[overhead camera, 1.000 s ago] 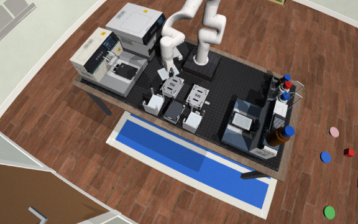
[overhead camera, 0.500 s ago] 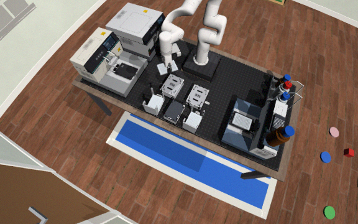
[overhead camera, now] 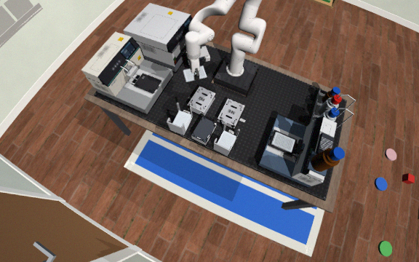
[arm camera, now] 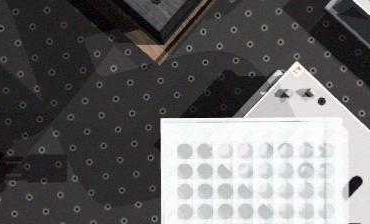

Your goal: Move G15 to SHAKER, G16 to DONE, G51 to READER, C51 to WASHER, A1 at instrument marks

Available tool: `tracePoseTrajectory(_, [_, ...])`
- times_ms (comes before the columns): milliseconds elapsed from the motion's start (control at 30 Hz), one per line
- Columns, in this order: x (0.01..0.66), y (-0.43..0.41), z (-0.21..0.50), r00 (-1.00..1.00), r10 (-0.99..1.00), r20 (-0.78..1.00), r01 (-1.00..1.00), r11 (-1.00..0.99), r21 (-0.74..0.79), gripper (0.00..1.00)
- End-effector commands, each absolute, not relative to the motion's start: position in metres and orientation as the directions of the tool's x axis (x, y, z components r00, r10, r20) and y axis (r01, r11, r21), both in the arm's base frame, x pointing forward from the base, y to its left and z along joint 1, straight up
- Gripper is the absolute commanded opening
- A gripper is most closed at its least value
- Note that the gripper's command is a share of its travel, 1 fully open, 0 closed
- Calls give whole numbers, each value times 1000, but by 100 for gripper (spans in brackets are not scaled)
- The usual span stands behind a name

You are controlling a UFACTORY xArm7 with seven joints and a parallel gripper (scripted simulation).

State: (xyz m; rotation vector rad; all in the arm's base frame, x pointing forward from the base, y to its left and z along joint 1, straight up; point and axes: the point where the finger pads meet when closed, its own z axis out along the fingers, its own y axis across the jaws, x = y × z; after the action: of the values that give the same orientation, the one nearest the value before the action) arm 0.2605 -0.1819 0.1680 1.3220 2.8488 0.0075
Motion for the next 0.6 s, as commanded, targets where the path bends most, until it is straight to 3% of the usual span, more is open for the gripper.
tracePoseTrajectory(0, [251,-190,170,-611,791,-3,791,611,6,0])
tracePoseTrajectory(567, [213,-217,169,-524,851,-2,851,524,6,0])
